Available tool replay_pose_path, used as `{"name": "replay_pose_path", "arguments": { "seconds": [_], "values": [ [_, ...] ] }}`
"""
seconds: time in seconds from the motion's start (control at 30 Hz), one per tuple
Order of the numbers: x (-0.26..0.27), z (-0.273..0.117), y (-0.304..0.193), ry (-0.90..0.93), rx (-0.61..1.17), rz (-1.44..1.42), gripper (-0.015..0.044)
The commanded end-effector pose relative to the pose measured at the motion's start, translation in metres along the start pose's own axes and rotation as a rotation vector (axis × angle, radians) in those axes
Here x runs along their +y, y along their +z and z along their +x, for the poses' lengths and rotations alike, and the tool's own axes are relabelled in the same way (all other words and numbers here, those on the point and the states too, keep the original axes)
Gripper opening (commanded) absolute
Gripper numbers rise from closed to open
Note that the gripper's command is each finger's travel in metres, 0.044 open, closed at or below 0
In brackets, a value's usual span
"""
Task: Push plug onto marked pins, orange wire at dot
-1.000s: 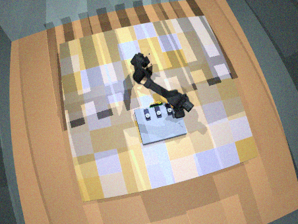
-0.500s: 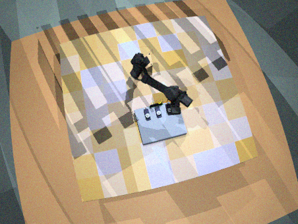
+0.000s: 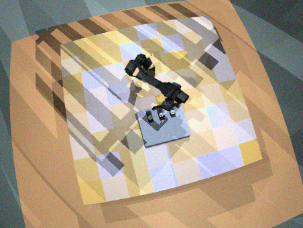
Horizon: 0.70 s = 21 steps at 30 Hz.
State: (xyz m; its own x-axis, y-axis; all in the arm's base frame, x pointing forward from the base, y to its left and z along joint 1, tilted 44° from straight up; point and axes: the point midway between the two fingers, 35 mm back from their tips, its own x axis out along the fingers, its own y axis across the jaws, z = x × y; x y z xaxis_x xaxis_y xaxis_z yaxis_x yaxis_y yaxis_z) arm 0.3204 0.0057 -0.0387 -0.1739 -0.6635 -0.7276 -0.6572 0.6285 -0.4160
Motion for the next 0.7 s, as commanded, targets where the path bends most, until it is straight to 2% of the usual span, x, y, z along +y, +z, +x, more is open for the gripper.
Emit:
{"name": "replay_pose_path", "arguments": {
  "seconds": [0.0, 0.67],
  "values": [
    [0.004, -0.001, -0.012, 0.002, -0.005, 0.118, 0.0000],
    [0.031, 0.008, -0.084, 0.003, 0.000, 0.777, 0.0000]
  ]
}}
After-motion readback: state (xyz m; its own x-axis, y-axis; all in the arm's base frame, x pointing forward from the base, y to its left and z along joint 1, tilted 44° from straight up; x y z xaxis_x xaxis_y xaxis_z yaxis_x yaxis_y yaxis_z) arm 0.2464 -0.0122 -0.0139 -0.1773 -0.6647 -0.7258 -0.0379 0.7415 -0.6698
